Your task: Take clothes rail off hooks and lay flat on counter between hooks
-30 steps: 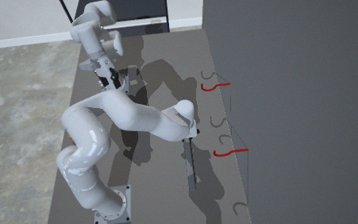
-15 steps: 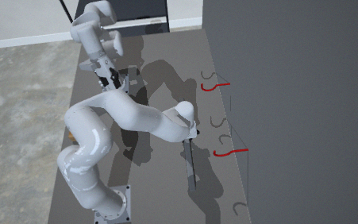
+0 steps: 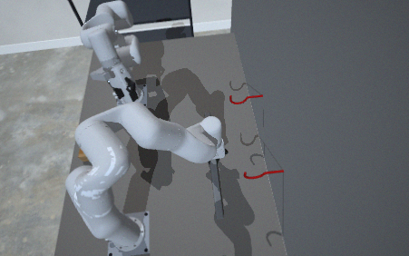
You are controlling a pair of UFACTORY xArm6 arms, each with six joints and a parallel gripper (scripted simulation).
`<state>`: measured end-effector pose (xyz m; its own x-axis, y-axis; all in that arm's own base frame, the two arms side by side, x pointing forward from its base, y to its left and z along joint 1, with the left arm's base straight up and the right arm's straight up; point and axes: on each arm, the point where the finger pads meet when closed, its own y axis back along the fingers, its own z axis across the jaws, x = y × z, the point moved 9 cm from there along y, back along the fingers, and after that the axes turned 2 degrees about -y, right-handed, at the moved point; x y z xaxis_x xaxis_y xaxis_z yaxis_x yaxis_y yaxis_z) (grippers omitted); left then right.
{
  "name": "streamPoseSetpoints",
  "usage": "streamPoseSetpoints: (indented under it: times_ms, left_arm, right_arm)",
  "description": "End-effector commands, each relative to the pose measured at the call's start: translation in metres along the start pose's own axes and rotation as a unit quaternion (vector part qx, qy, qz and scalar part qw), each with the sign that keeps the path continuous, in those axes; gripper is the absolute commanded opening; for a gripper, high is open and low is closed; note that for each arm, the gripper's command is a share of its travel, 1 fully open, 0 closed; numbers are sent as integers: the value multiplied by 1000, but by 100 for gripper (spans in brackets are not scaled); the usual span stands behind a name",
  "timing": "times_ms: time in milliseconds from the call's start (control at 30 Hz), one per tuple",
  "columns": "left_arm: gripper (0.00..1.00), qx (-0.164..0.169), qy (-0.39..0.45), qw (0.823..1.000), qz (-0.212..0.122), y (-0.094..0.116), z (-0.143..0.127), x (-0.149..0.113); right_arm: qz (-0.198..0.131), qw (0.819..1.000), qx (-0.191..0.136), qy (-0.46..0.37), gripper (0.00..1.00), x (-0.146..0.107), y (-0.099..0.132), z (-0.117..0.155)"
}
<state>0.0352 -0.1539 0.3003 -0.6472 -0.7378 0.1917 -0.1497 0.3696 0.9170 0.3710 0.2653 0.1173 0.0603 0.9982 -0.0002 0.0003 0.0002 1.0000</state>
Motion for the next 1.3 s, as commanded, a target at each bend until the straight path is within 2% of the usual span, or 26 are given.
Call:
streamPoseSetpoints:
  times_ms: [0, 233, 267, 1267]
  left_arm:
    - [100, 1, 0, 1000, 1, 1, 0, 0]
    - [100, 1, 0, 1000, 1, 1, 0, 0]
    - [100, 1, 0, 1000, 1, 1, 0, 0]
    - [100, 1, 0, 1000, 1, 1, 0, 0]
  right_arm:
    - [1, 1000, -1, 0, 0, 0, 1, 1]
    - [1, 1000, -1, 0, 0, 0, 1, 1]
    - [1, 1000, -1, 0, 100, 0, 0, 1]
    - [1, 1000, -1, 0, 100, 0, -10, 1]
